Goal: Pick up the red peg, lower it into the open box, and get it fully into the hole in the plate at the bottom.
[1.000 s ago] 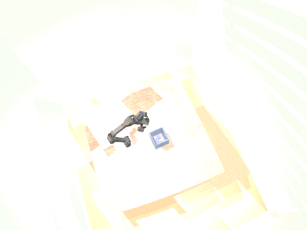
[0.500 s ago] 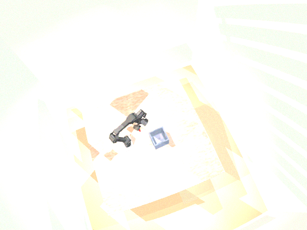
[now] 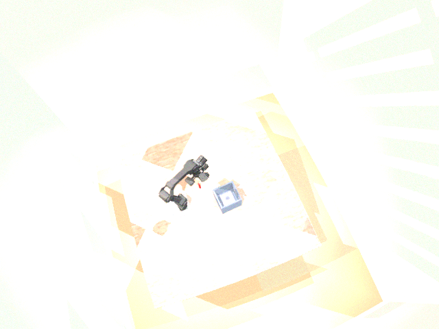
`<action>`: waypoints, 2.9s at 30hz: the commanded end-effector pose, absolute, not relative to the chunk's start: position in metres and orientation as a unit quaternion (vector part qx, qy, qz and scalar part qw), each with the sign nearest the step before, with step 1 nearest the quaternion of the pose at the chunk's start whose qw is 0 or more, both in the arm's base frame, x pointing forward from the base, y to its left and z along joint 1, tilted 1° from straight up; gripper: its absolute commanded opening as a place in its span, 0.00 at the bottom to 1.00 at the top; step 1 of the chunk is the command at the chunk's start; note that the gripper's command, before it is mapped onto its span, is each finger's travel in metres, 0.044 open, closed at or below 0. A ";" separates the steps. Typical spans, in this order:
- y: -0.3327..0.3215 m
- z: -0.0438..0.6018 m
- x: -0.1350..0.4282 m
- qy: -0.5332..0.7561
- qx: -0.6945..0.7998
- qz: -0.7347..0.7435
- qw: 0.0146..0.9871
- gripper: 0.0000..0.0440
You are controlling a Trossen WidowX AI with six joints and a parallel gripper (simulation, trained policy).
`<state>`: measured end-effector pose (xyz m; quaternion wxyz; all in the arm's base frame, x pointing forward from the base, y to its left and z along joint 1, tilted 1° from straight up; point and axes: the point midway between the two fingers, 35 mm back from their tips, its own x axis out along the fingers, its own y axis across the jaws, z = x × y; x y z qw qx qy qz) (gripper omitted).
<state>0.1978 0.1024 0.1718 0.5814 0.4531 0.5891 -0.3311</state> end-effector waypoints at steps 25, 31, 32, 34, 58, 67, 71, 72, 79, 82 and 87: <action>0.107 0.072 0.173 0.596 0.401 -0.454 0.528 1.00; 0.104 0.053 0.173 0.589 0.399 -0.461 0.531 0.98; 0.104 0.049 0.173 0.588 0.399 -0.462 0.532 0.97; 0.103 0.043 0.174 0.585 0.399 -0.463 0.533 0.96; 0.111 -0.010 0.185 0.579 0.410 -0.446 0.545 0.17; 0.116 -0.001 0.199 0.571 0.431 -0.426 0.554 0.00; 0.117 0.008 0.205 0.564 0.448 -0.418 0.554 0.00; 0.118 0.010 0.206 0.563 0.452 -0.416 0.554 0.00; 0.121 0.031 0.218 0.551 0.480 -0.395 0.556 0.00; 0.122 0.042 0.224 0.547 0.490 -0.384 0.560 0.00; 0.121 0.062 0.235 0.538 0.504 -0.366 0.569 0.00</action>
